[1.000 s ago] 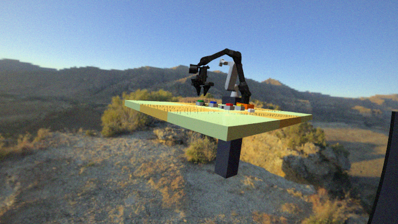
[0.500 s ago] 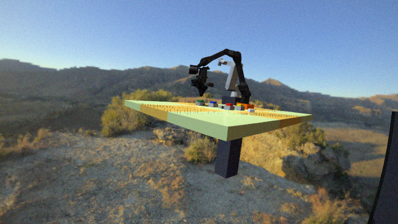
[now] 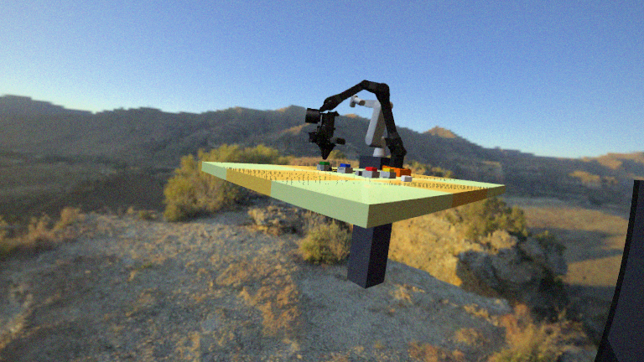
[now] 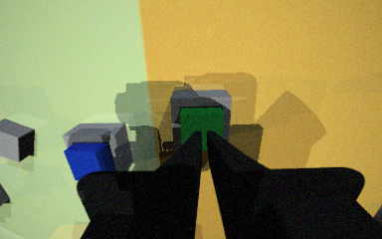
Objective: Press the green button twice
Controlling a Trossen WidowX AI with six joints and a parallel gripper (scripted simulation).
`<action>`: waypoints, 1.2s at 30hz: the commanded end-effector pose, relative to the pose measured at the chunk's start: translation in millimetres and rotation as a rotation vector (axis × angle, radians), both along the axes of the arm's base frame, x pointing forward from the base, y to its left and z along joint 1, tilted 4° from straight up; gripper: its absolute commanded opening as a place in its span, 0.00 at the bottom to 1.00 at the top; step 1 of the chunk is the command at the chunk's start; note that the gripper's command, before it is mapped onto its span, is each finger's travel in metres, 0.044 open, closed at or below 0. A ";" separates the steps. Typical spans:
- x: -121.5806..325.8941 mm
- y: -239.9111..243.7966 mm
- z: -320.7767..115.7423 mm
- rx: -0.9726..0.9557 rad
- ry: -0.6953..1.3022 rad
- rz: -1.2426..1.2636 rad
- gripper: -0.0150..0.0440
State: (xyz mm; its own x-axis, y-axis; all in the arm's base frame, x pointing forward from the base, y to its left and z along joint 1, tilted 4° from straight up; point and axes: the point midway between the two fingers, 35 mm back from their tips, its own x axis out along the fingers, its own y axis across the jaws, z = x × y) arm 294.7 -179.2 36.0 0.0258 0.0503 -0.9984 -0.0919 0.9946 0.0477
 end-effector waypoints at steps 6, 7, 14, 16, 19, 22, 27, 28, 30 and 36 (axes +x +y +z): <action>-2.0 1.6 -18.4 0.004 0.014 -0.004 0.29; -2.1 1.7 -19.2 0.004 0.014 -0.004 0.29; -2.1 1.7 -19.4 0.004 0.014 -0.004 0.29; -2.1 1.7 -19.4 0.004 0.014 -0.004 0.29; -2.1 1.7 -19.4 0.004 0.014 -0.004 0.29; -2.1 1.7 -19.4 0.004 0.014 -0.004 0.29; -2.1 1.7 -19.4 0.004 0.014 -0.004 0.29; -2.1 1.7 -19.4 0.004 0.014 -0.004 0.29; -0.5 1.1 -13.9 0.002 0.004 0.000 0.29; -2.4 -0.3 15.6 0.004 0.014 -0.004 0.29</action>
